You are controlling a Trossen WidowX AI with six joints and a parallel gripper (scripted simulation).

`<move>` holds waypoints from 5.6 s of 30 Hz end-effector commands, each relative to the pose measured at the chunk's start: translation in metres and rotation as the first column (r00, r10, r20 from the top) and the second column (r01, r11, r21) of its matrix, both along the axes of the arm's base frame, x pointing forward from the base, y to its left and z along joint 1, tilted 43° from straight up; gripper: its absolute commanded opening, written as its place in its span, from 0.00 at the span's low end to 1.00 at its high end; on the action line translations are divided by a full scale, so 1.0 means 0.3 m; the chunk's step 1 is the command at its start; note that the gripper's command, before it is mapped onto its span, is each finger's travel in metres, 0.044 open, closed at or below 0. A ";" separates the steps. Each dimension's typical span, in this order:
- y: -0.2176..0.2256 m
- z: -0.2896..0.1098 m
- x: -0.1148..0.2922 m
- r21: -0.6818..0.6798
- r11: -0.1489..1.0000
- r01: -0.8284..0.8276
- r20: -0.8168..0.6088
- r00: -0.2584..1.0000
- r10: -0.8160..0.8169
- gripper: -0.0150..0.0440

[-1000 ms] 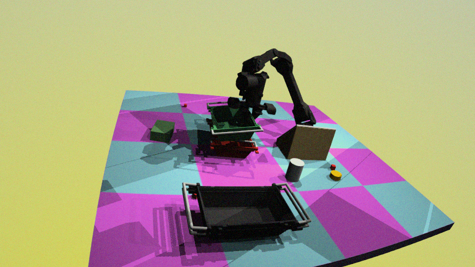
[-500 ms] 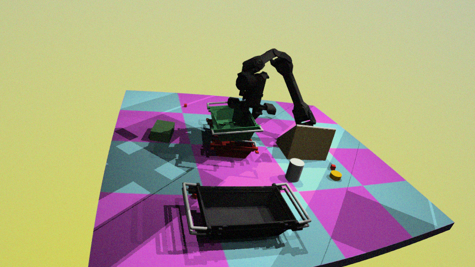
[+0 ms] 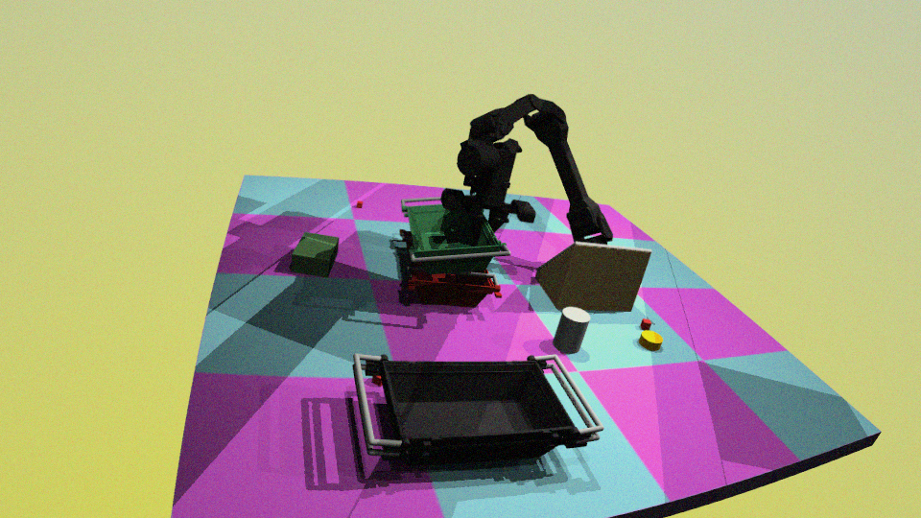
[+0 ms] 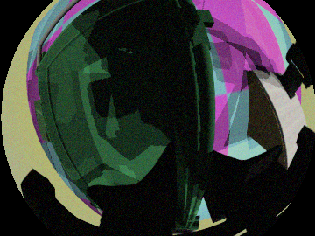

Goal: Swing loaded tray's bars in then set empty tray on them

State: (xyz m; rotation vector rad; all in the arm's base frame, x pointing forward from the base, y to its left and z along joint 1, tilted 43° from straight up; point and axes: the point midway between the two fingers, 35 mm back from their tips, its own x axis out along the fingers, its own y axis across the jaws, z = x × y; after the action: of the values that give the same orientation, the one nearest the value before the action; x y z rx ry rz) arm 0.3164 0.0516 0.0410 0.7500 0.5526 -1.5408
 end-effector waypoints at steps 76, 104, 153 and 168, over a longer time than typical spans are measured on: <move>-0.040 -0.023 -0.024 0.000 1.000 0.022 -0.024 0.999 -0.022 0.25; -0.058 -0.037 -0.033 0.000 1.000 0.022 -0.024 0.999 -0.022 0.25; -0.050 -0.035 -0.029 0.000 1.000 0.014 -0.018 1.000 -0.014 0.25; -0.058 -0.037 -0.033 0.000 1.000 0.022 -0.024 0.999 -0.022 0.45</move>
State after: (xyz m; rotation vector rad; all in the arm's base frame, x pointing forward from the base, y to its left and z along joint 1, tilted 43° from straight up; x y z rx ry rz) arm 0.3093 0.0406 0.0314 0.7444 0.5612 -1.5472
